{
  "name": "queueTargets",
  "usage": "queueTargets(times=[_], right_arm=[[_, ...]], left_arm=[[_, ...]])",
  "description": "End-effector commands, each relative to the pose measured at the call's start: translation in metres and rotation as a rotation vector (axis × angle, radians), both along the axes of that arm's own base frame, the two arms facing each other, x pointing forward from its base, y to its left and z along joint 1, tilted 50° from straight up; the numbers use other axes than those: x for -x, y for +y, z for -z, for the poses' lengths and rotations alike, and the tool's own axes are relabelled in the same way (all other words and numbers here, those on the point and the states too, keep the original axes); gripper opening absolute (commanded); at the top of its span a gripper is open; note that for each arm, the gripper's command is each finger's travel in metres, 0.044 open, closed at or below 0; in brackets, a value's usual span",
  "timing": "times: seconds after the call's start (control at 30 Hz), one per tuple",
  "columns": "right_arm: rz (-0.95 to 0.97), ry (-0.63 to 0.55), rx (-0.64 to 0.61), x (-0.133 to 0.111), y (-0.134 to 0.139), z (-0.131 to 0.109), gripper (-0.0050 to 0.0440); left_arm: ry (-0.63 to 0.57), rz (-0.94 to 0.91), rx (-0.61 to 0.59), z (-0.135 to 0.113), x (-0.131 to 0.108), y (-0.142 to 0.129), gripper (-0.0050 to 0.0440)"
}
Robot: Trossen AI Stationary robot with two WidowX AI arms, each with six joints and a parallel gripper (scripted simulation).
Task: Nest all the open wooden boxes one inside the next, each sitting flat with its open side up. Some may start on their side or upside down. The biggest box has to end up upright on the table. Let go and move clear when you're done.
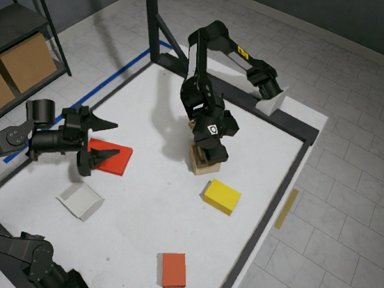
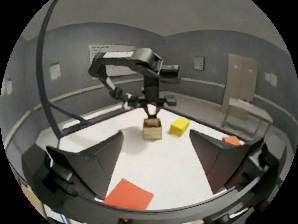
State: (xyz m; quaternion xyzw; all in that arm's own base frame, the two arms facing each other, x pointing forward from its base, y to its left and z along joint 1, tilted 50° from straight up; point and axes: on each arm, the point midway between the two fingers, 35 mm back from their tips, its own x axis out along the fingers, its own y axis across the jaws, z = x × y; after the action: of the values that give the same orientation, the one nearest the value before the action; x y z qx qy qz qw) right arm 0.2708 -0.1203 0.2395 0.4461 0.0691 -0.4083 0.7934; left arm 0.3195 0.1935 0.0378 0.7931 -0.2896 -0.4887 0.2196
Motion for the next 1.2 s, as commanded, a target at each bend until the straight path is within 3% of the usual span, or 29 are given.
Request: queueTargets(times=[0.0,1.17], right_arm=[[0.000,-0.009,0.000,0.001,0.001,-0.001,0.0400],[0.000,-0.009,0.000,0.001,0.001,-0.001,0.0400]], left_arm=[[-0.010,-0.007,-0.007,-0.003,-0.001,0.000,0.0168],[-0.011,-0.005,-0.005,0.018,-0.014,-0.023,0.0168]])
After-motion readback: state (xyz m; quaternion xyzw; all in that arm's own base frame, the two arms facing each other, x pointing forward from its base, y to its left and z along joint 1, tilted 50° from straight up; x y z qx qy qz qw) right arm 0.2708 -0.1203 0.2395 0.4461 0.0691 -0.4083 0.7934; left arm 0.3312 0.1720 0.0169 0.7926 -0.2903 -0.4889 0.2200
